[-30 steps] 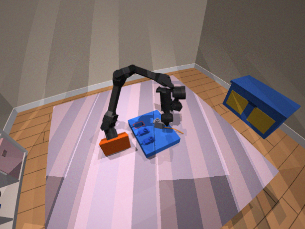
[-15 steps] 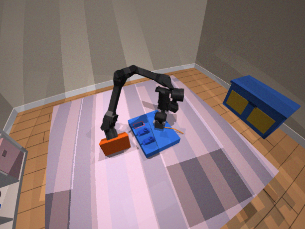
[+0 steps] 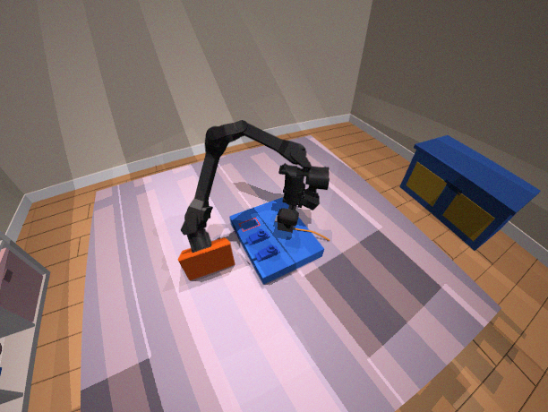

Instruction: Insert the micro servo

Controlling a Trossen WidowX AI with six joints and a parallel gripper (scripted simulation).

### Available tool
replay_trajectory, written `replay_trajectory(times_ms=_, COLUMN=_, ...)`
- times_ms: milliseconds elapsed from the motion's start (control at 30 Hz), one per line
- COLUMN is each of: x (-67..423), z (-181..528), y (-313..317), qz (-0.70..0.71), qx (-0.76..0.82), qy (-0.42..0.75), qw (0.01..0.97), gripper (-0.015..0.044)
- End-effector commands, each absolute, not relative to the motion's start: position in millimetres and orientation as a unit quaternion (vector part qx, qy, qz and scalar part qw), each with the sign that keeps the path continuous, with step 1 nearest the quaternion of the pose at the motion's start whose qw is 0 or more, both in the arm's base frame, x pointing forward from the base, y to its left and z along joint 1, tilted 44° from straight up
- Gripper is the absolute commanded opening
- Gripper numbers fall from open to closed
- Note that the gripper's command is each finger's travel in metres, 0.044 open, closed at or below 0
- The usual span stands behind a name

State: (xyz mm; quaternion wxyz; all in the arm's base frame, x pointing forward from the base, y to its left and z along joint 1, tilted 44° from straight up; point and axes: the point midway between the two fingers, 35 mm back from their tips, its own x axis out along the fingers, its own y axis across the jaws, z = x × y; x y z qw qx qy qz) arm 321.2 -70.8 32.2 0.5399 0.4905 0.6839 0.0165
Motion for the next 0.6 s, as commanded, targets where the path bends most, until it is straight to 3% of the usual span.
replay_trajectory(times_ms=0, x=321.1, z=28.3, y=-66.5, qz=0.016, qx=0.493, qy=0.683, qw=0.538, gripper=0.044)
replay_trajectory(times_ms=167, x=321.3, z=24.5, y=-62.6, qz=0.016, qx=0.493, qy=0.683, qw=0.538, gripper=0.044)
replay_trajectory(times_ms=533, x=321.3, z=24.5, y=-62.6, qz=0.016, qx=0.493, qy=0.683, qw=0.538, gripper=0.0151)
replay_trajectory(times_ms=567, x=321.3, z=24.5, y=-62.6, qz=0.016, qx=0.493, qy=0.683, qw=0.538, gripper=0.0145)
